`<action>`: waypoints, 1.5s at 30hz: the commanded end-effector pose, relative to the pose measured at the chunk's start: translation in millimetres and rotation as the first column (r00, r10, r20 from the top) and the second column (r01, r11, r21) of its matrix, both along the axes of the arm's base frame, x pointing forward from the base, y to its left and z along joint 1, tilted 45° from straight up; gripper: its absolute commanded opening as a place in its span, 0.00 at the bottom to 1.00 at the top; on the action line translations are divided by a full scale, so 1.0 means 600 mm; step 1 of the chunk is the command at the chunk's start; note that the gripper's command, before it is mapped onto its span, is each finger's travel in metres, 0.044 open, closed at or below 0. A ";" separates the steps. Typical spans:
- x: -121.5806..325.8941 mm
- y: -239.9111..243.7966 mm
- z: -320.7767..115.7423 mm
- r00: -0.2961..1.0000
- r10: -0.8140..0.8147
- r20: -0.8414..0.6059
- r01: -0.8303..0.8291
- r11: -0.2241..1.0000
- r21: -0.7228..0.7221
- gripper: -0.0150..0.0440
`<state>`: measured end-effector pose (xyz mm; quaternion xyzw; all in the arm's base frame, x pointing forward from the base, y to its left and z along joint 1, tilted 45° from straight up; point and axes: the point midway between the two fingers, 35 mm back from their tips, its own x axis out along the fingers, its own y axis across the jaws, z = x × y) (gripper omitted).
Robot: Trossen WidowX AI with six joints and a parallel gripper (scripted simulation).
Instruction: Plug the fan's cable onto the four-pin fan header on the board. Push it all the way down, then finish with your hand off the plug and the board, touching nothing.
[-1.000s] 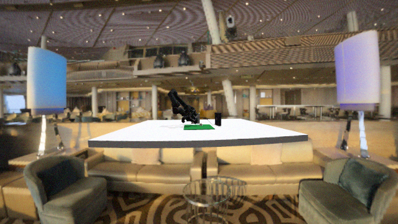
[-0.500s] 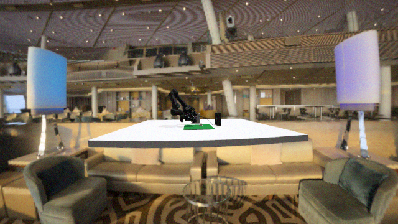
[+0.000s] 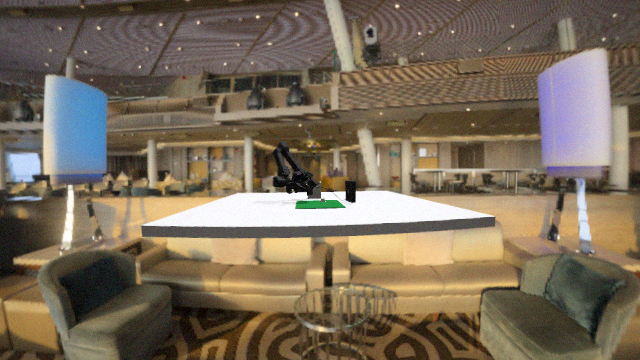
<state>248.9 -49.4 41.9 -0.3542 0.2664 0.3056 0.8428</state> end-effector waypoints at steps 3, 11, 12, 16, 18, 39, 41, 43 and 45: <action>-0.003 0.000 0.012 0.996 0.029 0.081 -0.028 0.999 -0.019 0.25; -0.002 0.004 0.011 0.999 0.014 0.045 -0.013 1.000 -0.008 0.25; -0.002 0.004 0.011 0.999 0.014 0.045 -0.013 1.000 -0.008 0.25; -0.002 0.004 0.011 0.999 0.014 0.045 -0.013 1.000 -0.008 0.25; -0.002 0.006 0.012 0.999 0.015 0.044 -0.014 1.000 -0.008 0.25; -0.001 -0.002 0.007 0.999 0.023 0.041 -0.022 1.000 -0.005 0.25; 0.000 -0.004 0.006 0.999 0.023 0.041 -0.023 1.000 -0.005 0.25; 0.000 -0.007 0.004 0.999 0.023 0.041 -0.023 1.000 -0.005 0.25; 0.000 -0.009 0.003 0.999 0.023 0.041 -0.023 1.000 -0.005 0.25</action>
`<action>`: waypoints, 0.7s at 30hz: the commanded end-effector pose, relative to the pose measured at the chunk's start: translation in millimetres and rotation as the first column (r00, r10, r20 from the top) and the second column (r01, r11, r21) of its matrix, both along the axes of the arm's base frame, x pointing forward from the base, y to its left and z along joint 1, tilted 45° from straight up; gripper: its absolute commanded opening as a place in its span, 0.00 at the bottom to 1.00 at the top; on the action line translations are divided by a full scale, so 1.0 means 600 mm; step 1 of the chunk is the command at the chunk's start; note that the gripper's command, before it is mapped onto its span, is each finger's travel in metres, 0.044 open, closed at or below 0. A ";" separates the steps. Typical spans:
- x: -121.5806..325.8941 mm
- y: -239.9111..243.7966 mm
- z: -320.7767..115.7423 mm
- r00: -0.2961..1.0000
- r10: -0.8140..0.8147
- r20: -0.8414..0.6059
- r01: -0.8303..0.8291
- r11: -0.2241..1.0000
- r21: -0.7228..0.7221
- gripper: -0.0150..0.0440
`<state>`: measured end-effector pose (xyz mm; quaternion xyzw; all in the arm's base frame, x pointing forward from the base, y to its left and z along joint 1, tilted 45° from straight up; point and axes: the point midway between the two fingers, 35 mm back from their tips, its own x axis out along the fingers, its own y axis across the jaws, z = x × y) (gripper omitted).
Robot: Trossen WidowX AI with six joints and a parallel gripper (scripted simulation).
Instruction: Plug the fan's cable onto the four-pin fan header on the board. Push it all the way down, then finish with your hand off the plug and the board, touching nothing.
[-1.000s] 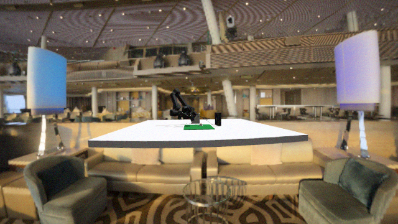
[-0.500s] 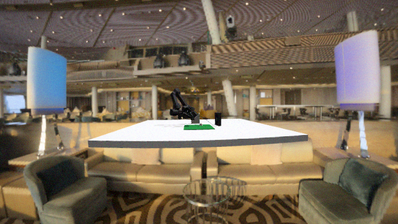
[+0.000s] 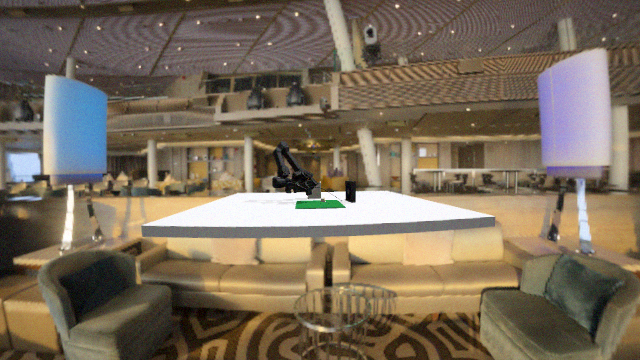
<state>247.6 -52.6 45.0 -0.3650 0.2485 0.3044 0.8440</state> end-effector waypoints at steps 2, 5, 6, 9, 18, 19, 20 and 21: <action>0.002 -0.006 -0.004 1.000 0.007 0.003 -0.007 1.000 0.003 0.25; 0.003 -0.009 -0.007 1.000 0.007 0.002 -0.007 1.000 0.002 0.25; 0.003 -0.010 -0.008 1.000 0.007 0.002 -0.007 1.000 0.002 0.25; 0.003 -0.013 -0.011 1.000 0.007 0.002 -0.007 1.000 0.002 0.25; 0.002 -0.023 -0.021 1.000 0.007 0.002 -0.007 1.000 0.002 0.25; 0.002 -0.024 -0.022 1.000 0.007 0.002 -0.007 1.000 0.002 0.25; 0.002 -0.025 -0.023 1.000 0.007 0.002 -0.007 1.000 0.002 0.25; 0.002 -0.026 -0.024 1.000 0.007 0.002 -0.007 1.000 0.002 0.25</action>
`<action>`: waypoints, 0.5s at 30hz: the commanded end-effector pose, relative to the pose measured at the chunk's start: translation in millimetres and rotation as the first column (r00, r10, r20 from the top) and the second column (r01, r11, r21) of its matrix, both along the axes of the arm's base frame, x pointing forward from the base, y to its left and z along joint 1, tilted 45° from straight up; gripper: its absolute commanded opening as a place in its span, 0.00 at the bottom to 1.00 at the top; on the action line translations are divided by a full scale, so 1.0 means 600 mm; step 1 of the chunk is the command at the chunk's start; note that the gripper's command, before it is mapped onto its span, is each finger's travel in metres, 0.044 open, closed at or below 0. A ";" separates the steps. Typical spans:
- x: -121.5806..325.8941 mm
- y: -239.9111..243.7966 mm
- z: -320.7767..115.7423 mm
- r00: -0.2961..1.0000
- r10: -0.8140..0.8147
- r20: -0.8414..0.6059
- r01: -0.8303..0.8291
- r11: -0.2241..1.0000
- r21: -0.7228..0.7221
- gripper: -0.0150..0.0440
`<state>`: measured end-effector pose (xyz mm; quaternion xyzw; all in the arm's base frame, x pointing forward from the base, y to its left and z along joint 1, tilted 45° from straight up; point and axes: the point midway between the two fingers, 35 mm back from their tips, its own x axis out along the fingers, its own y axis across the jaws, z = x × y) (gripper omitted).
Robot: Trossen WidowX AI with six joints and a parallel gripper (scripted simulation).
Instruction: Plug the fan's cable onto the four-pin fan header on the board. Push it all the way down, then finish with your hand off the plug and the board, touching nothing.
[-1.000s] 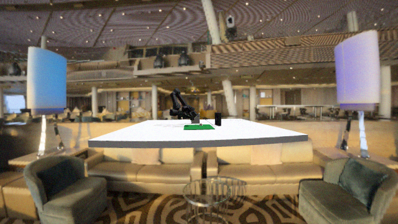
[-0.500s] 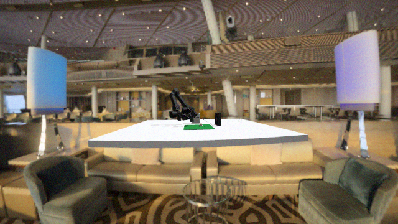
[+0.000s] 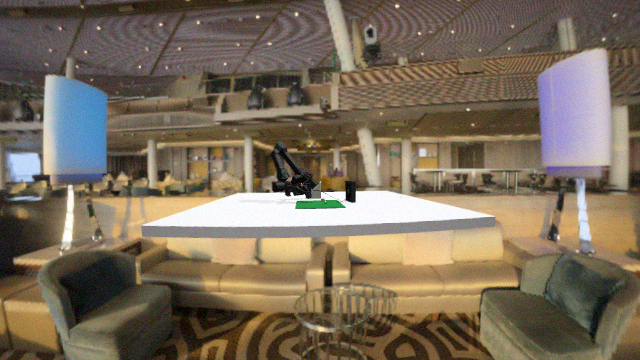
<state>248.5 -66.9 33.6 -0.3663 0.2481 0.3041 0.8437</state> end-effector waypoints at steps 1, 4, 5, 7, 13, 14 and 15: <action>0.000 -0.003 -0.006 1.000 0.007 0.001 -0.007 1.000 0.005 0.25; 0.000 -0.006 -0.010 1.000 0.007 0.000 -0.007 1.000 0.005 0.25; 0.000 -0.007 -0.011 1.000 0.007 0.000 -0.007 1.000 0.005 0.25; 0.000 -0.010 -0.013 1.000 0.007 0.000 -0.007 1.000 0.005 0.25; -0.001 -0.016 -0.019 1.000 0.007 0.000 -0.007 1.000 0.004 0.25; -0.001 -0.017 -0.020 1.000 0.007 0.000 -0.007 1.000 0.004 0.25; -0.001 -0.018 -0.021 1.000 0.007 0.000 -0.007 1.000 0.004 0.25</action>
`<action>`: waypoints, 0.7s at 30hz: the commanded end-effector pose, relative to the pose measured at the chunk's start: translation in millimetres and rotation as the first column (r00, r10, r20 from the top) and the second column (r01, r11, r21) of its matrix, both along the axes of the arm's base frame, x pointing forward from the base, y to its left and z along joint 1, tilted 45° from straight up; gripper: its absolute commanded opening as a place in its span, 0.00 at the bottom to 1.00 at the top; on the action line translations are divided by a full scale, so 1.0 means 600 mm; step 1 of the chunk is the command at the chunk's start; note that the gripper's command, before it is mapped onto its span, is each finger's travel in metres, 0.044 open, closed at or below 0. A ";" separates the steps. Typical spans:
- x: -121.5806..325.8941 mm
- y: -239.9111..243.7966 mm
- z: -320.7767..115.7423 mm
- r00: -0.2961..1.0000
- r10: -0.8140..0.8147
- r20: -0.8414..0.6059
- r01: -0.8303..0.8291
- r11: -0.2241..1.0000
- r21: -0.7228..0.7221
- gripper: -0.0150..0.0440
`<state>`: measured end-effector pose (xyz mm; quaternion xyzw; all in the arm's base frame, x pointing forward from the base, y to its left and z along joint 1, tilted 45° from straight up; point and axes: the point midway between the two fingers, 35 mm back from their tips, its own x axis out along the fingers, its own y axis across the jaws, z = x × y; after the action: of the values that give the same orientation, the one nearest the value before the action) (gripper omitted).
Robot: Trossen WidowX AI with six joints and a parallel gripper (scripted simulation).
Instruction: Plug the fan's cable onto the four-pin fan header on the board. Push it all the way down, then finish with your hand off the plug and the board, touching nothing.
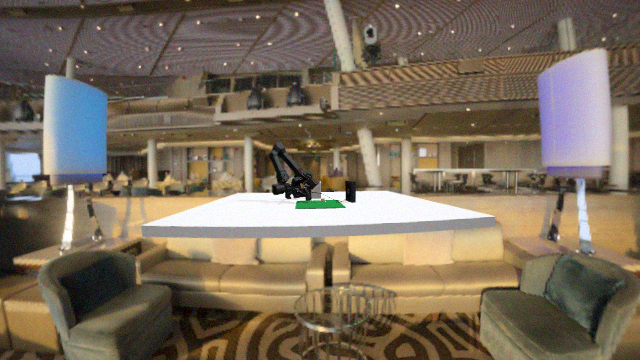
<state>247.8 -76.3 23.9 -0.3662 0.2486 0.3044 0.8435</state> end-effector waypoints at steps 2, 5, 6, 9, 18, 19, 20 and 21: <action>0.000 -0.004 -0.007 1.000 0.006 0.001 -0.006 1.000 0.005 0.25; 0.000 -0.008 -0.011 1.000 0.006 0.001 -0.006 1.000 0.004 0.25; 0.000 -0.009 -0.012 1.000 0.006 0.001 -0.006 1.000 0.004 0.25; -0.001 -0.008 -0.009 1.000 0.000 -0.001 0.000 1.000 0.000 0.25; -0.001 -0.008 -0.009 1.000 0.000 -0.001 0.000 1.000 0.000 0.25; -0.001 -0.008 -0.009 1.000 0.000 -0.001 0.000 1.000 0.000 0.25; -0.001 -0.008 -0.009 1.000 0.000 -0.001 0.000 1.000 0.000 0.25; -0.001 -0.008 -0.009 1.000 0.000 -0.001 0.000 1.000 0.000 0.25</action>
<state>247.4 -81.4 18.3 -0.3661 0.2487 0.3051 0.8432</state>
